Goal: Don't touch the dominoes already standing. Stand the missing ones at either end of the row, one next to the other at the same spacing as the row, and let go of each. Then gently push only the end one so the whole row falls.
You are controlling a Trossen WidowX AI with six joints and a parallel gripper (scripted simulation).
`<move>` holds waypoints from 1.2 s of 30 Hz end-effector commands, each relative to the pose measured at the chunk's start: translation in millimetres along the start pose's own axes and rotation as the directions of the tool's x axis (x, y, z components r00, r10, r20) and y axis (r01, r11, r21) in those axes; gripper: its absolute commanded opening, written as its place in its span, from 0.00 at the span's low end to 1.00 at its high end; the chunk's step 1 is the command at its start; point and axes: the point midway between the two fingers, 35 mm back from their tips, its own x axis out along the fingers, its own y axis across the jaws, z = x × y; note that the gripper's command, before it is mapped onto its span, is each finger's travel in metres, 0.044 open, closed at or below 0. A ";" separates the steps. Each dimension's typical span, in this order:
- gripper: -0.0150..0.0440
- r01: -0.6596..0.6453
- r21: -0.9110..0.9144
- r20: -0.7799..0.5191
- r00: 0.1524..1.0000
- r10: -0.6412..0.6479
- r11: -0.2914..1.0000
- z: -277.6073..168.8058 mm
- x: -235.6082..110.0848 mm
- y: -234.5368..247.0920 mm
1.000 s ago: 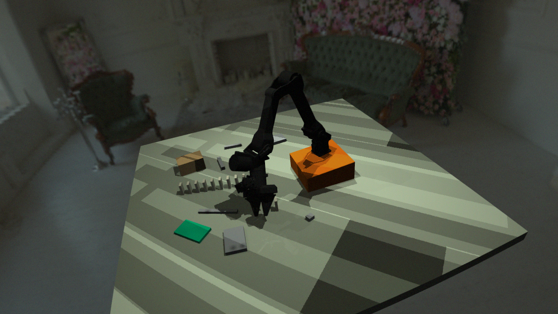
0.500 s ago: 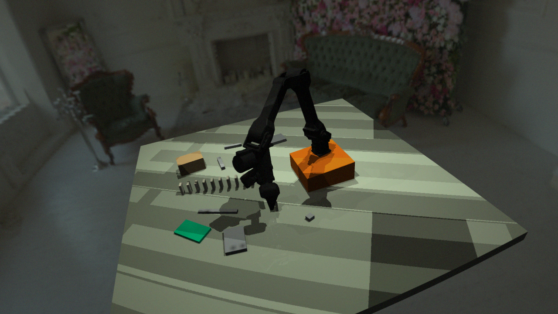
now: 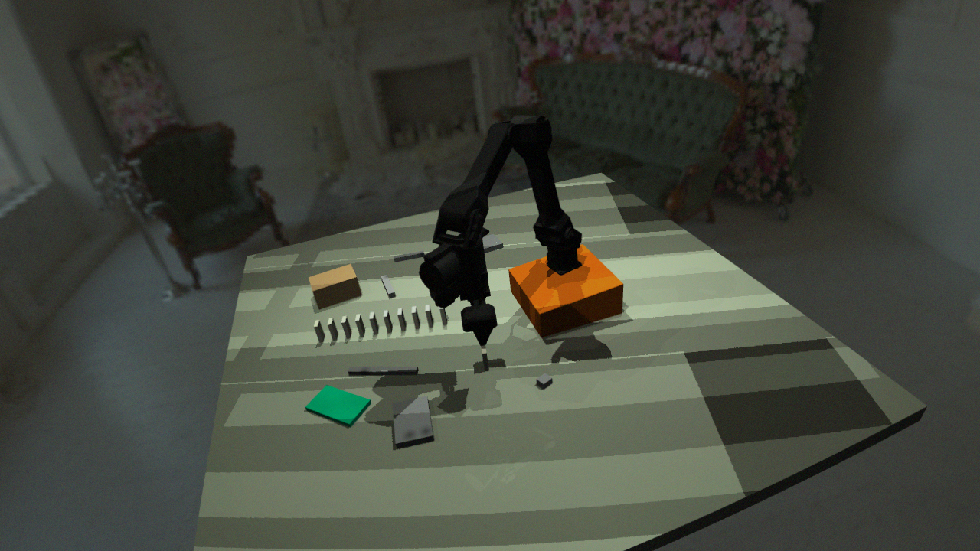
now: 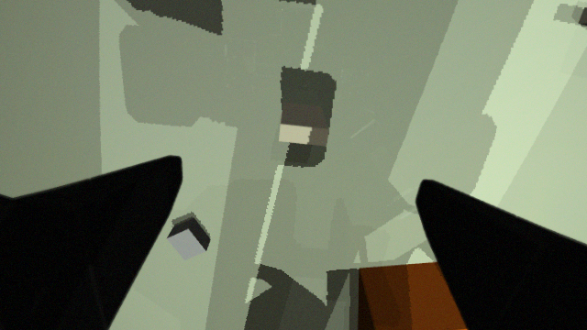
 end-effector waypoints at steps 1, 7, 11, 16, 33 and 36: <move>1.00 0.009 0.014 0.004 1.000 -0.009 1.000 0.2 9.3 -0.7; 1.00 0.010 0.010 0.003 1.000 -0.010 1.000 0.0 55.1 -1.7; 1.00 0.011 0.005 0.003 1.000 -0.011 1.000 -0.5 62.2 -2.4; 1.00 0.011 0.005 0.003 1.000 -0.011 1.000 -0.5 64.7 -2.4; 0.78 0.011 0.005 0.003 1.000 -0.011 1.000 -0.8 77.1 -2.9; 0.64 0.011 0.005 0.003 1.000 -0.011 1.000 -0.8 77.1 -2.9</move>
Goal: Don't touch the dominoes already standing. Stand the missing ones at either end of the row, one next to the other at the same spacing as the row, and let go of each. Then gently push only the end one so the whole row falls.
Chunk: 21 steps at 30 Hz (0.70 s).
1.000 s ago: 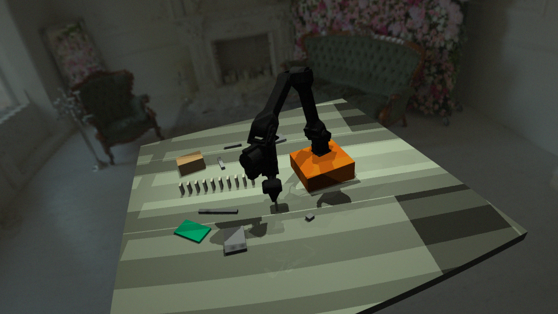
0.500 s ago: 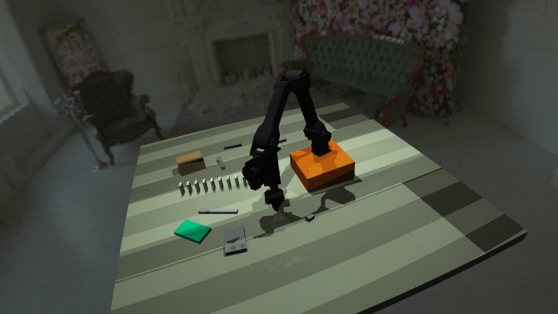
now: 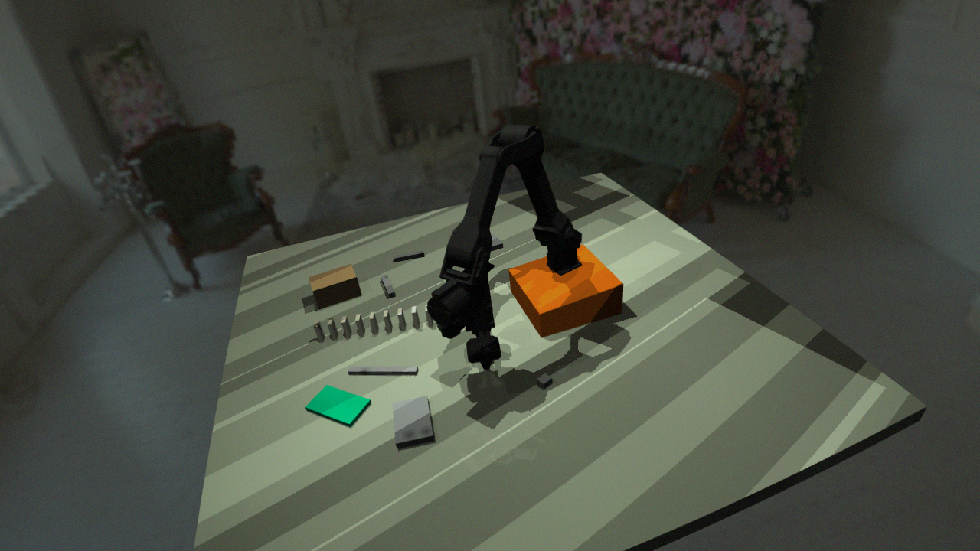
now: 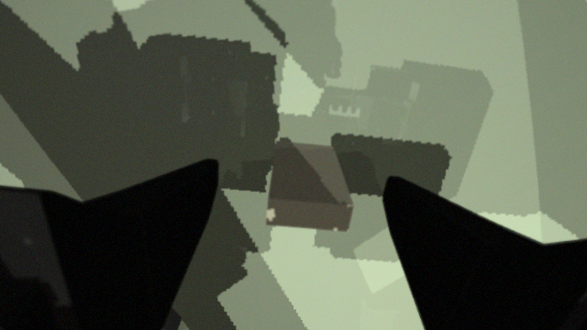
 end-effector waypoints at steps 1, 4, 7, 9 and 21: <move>0.60 0.007 -0.005 -0.002 1.000 -0.007 1.000 -0.5 2.5 -1.3; 0.47 0.007 -0.005 -0.002 1.000 -0.007 1.000 -0.5 2.5 -1.3; 0.44 0.007 -0.005 -0.002 1.000 -0.007 1.000 -0.5 2.5 -1.3; 0.44 0.007 -0.005 -0.002 1.000 -0.007 1.000 -0.5 2.5 -1.3; 0.44 -0.013 -0.035 0.013 1.000 0.013 0.999 6.1 -57.5 10.5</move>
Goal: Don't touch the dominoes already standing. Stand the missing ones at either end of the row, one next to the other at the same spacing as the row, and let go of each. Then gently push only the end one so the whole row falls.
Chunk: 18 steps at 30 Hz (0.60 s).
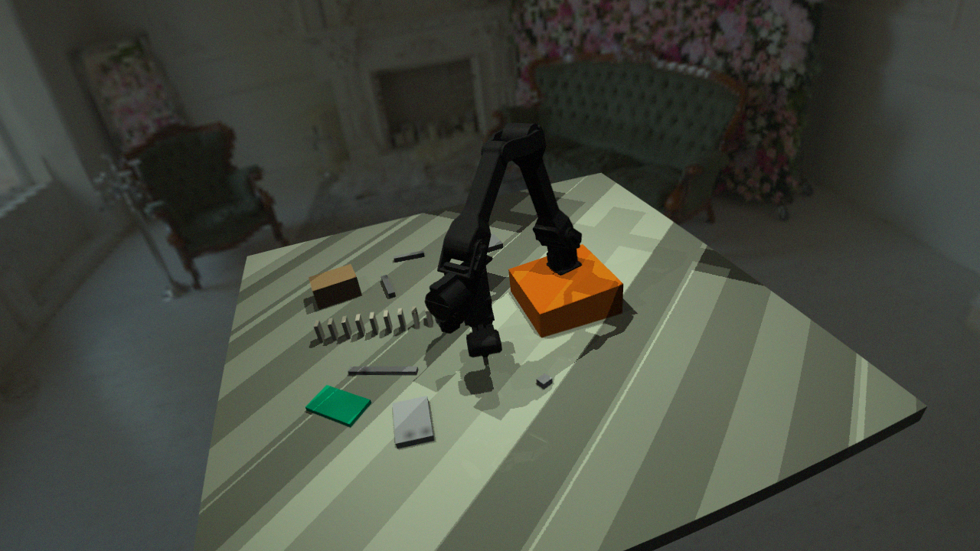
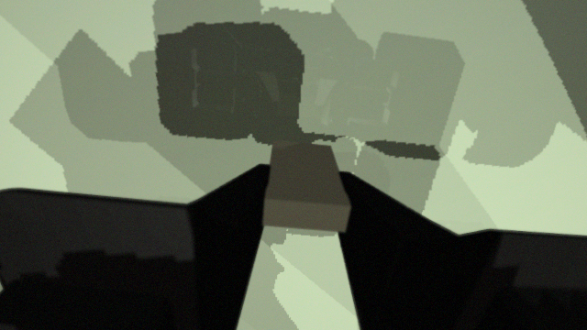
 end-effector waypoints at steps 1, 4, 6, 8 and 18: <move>0.44 -0.019 0.005 0.020 1.000 0.019 1.000 5.8 -48.7 5.2; 0.44 -0.012 0.023 0.012 1.000 0.012 1.000 2.9 -87.0 0.9; 0.44 -0.008 0.033 0.006 1.000 0.007 0.999 -0.6 -110.5 -3.7; 0.44 -0.007 0.035 0.006 1.000 0.007 0.999 -1.2 -113.4 -4.4; 0.44 0.000 0.039 0.006 1.000 0.000 0.999 28.5 -113.4 -66.7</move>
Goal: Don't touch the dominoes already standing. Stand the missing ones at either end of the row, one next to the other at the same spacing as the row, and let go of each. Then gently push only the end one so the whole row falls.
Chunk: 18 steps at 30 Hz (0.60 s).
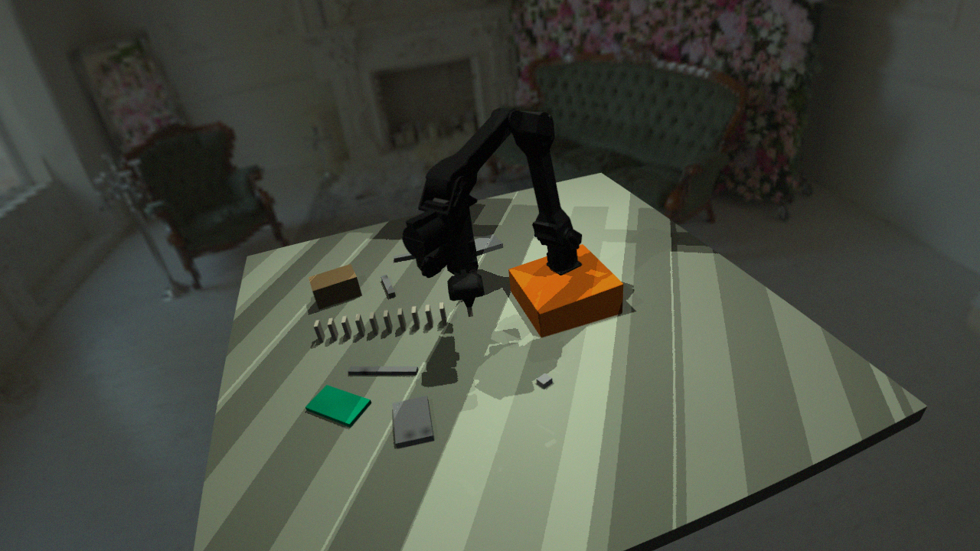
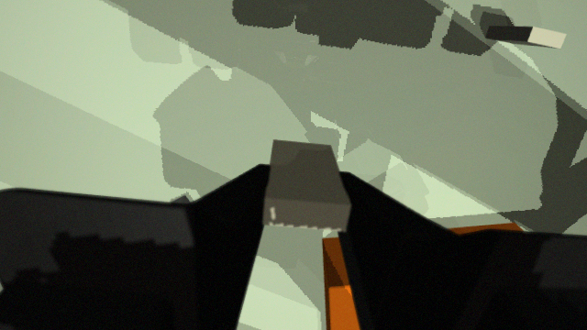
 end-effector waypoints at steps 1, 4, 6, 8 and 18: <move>0.44 0.007 0.019 0.001 1.000 -0.007 1.000 20.0 -3.4 -52.9; 0.44 0.011 0.022 0.002 1.000 -0.012 1.000 29.5 -3.8 -95.3; 0.44 0.014 0.024 0.004 1.000 -0.014 1.000 32.0 -4.2 -123.2; 0.44 0.017 0.026 0.005 1.000 -0.017 1.000 31.8 -4.6 -148.2; 0.44 0.018 0.027 0.006 1.000 -0.018 0.999 34.5 9.4 -156.8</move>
